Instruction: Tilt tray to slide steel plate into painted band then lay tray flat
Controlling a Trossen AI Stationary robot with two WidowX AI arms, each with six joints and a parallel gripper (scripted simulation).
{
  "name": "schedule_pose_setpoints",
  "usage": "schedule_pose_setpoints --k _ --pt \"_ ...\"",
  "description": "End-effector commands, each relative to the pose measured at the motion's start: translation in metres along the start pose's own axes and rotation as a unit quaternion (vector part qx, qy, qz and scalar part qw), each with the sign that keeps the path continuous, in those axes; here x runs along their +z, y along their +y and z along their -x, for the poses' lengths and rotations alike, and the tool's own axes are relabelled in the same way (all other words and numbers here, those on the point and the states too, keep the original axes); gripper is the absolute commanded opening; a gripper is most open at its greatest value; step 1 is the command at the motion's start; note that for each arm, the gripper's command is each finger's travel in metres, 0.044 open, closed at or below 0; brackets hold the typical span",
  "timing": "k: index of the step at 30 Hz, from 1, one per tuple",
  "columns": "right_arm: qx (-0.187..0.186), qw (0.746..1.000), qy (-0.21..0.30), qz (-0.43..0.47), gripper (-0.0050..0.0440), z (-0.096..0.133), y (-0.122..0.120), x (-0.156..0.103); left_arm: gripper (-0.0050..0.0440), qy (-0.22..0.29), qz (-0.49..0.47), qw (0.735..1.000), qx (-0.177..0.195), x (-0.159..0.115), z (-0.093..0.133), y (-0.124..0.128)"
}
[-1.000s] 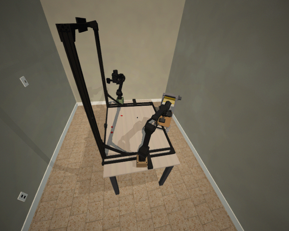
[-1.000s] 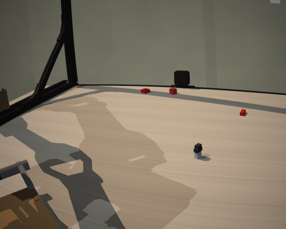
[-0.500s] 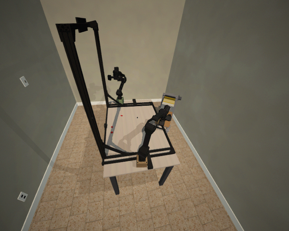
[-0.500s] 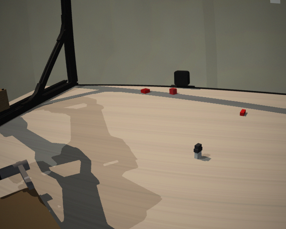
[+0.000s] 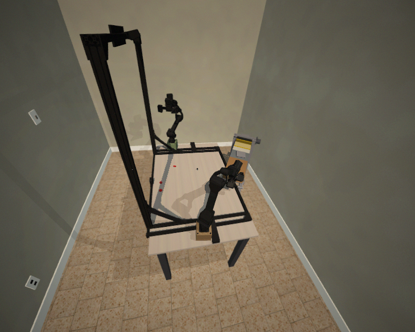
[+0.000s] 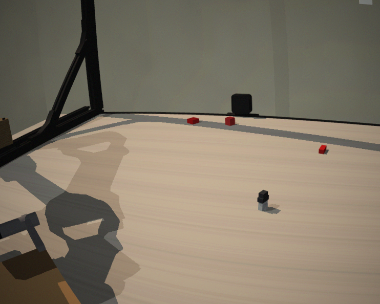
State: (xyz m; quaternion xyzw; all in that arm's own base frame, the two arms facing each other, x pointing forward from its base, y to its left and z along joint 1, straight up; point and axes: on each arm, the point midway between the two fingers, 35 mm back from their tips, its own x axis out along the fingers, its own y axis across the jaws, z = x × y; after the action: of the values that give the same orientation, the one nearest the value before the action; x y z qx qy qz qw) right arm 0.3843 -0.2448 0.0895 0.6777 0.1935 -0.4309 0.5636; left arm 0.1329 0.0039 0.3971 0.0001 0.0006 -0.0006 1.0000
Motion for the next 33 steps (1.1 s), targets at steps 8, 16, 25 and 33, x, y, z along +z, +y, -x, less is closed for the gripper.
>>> schedule_pose_setpoints --k 8,16,25,33 --pt "-0.015 1.0 0.002 -0.002 0.015 -0.047 -0.04 0.001 0.044 -0.004 0.001 1.0 0.001 -0.003 0.057 0.019" --pt "-0.015 1.0 0.002 -0.002 0.015 -0.047 -0.04 0.001 0.044 -0.001 0.0 1.0 0.001 -0.012 0.086 0.031" --pt "-0.015 1.0 0.002 -0.002 0.015 -0.047 -0.04 0.001 0.044 0.021 -0.025 0.999 0.031 -0.011 0.091 0.029" --pt "-0.015 1.0 0.002 -0.002 0.015 -0.053 -0.041 0.001 0.044 0.045 -0.047 0.996 0.061 -0.007 0.083 0.024"
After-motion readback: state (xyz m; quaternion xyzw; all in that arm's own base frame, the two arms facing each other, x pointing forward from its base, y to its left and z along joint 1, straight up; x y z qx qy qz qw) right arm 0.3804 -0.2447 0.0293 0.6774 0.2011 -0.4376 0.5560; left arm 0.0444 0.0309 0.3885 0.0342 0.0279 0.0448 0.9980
